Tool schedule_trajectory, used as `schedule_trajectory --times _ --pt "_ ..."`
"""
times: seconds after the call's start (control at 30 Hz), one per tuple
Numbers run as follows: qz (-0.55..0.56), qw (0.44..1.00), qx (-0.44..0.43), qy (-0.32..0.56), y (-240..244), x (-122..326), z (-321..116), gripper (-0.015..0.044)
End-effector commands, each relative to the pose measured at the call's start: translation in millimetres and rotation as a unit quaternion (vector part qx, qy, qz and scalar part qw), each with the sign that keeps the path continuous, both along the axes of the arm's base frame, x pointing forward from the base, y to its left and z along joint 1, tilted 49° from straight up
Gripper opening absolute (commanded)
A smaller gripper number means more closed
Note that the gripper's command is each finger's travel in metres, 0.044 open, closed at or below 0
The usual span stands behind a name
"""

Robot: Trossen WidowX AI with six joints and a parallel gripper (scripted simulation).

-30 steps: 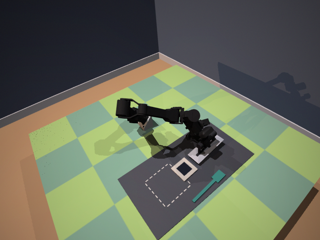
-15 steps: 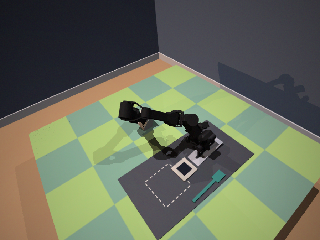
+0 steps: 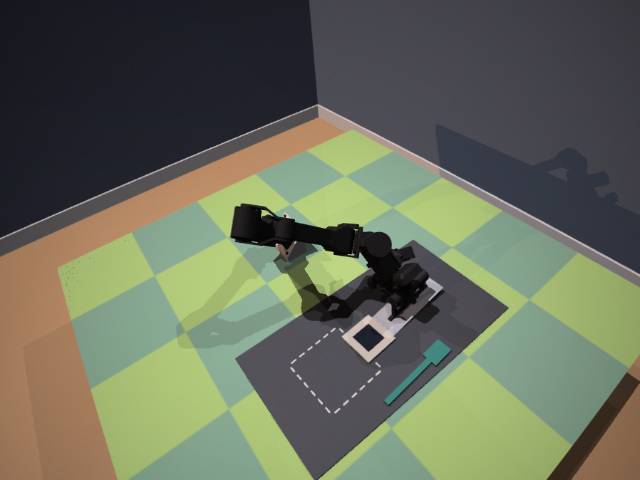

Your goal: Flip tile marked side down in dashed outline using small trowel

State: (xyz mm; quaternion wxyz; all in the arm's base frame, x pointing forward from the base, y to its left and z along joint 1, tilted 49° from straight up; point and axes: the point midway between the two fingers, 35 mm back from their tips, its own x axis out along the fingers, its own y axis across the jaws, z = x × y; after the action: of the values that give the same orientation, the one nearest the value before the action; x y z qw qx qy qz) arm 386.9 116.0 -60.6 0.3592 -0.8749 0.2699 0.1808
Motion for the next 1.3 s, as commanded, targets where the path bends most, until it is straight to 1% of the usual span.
schedule_trajectory --times 0.0,0.6,0.77,1.27 --pt "-0.001 1.000 0.004 -0.003 -5.2 2.4 7.0 0.0000" --pt "-0.001 1.000 0.001 -0.003 -21.8 4.4 25.3 0.0000" --pt "0.001 0.999 -0.041 -0.009 -12.8 3.4 27.7 0.0000" --pt "0.002 0.999 -0.049 -0.009 -3.1 4.3 71.9 0.0000"
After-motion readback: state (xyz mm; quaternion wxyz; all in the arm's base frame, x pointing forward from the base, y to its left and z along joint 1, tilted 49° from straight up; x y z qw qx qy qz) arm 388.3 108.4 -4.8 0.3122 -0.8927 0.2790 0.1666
